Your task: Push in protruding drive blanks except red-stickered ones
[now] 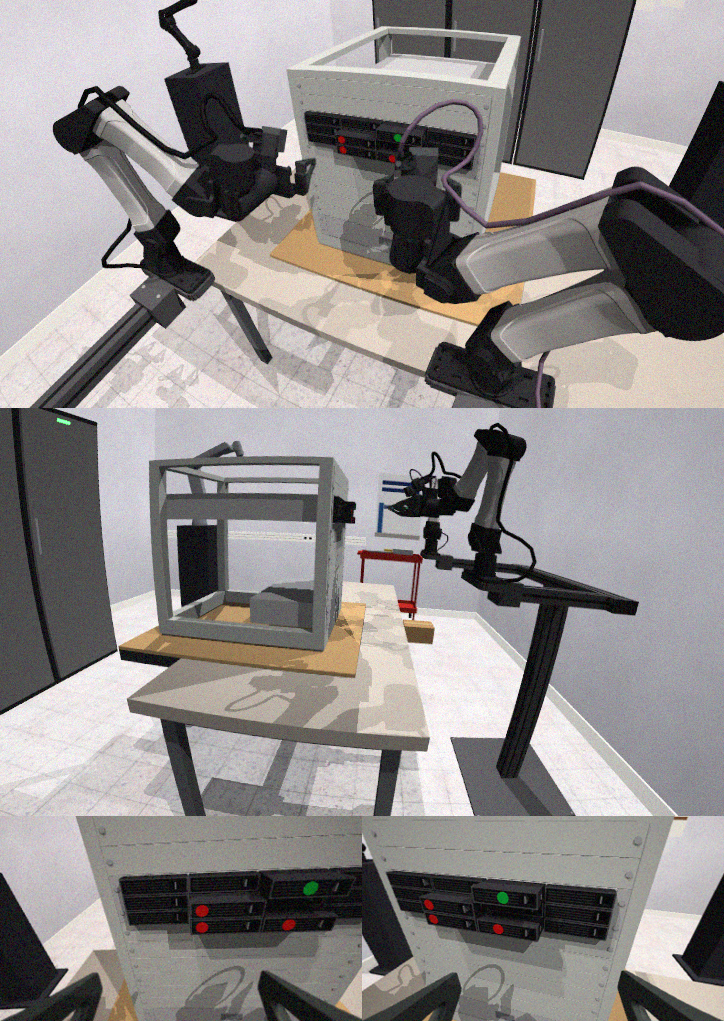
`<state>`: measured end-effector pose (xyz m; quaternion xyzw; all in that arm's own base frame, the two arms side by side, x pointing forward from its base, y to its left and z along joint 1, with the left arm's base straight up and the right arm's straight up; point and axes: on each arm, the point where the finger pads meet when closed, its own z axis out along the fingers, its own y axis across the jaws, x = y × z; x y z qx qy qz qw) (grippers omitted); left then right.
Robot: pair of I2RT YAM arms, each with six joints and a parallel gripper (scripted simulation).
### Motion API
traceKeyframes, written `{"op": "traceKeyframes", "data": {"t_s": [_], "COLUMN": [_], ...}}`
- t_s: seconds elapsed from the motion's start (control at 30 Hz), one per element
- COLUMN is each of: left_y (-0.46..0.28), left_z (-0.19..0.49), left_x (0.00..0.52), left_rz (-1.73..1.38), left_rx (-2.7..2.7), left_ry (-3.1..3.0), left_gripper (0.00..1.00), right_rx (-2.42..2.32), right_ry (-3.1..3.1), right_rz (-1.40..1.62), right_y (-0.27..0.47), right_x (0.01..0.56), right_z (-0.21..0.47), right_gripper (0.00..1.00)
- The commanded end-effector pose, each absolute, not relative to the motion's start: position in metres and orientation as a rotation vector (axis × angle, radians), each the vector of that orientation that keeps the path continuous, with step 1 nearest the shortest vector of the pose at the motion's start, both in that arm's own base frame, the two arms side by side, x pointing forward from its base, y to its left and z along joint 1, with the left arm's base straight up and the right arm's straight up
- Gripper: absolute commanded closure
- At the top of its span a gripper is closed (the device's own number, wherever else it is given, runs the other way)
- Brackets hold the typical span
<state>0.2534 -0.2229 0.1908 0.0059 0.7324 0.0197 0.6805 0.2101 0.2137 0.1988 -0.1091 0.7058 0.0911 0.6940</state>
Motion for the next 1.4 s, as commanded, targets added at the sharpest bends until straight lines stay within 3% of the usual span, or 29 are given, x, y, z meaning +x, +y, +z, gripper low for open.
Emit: {"op": "traceKeyframes", "data": {"t_s": [0.0, 0.37, 0.77, 1.1, 1.37], "left_y": [-0.234, -0.261, -0.234, -0.199, -0.162], "left_z": [0.206, 0.169, 0.128, 0.110, 0.123], "left_x": [0.257, 0.295, 0.335, 0.338, 0.312], "left_rz": [-0.010, 0.121, 0.123, -0.043, -0.456], "left_rx": [0.008, 0.590, 1.062, 1.313, 1.455], "left_ry": [1.593, 1.708, 1.845, 1.921, 1.898], "left_gripper": [0.00, 0.00, 0.00, 0.00, 0.00], "right_rx": [-0.222, -0.222, -0.246, -0.371, -0.488], "right_ry": [1.554, 1.553, 1.553, 1.549, 1.510], "right_rz": [0.218, 0.219, 0.239, 0.336, 0.469], "right_y": [0.214, 0.214, 0.219, 0.241, 0.265], "right_x": [0.209, 0.209, 0.208, 0.199, 0.185], "right_z": [0.205, 0.206, 0.205, 0.201, 0.205], "right_gripper": [0.00, 0.00, 0.00, 0.00, 0.00]}}
